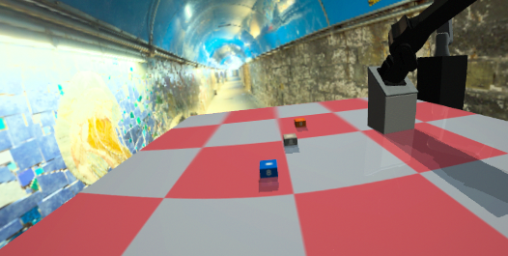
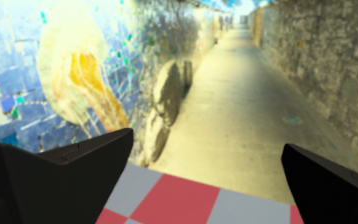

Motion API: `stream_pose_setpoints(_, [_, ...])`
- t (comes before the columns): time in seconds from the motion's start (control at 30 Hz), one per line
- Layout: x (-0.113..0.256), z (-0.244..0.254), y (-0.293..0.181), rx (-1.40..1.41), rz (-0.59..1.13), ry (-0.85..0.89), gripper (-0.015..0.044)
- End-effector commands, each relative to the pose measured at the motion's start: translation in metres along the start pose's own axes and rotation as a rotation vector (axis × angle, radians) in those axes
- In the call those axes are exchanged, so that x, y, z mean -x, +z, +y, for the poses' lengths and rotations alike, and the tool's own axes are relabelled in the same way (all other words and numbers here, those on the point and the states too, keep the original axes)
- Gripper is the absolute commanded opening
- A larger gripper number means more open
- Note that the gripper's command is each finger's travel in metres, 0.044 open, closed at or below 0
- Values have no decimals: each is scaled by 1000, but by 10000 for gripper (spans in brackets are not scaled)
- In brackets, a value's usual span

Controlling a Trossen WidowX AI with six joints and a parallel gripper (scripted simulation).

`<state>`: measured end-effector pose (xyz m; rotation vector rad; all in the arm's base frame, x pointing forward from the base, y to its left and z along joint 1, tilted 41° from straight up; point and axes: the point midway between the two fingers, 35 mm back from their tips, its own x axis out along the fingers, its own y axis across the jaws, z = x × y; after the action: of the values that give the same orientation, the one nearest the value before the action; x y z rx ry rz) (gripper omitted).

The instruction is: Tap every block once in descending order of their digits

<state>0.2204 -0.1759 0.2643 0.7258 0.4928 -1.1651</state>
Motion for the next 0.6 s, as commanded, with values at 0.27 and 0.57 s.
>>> stream_pose_setpoints(0.27, [-114,14,-121,724,635,90,400])
stream_pose_setpoints(0.57, [-156,-2,-206,1007,1033,381,400])
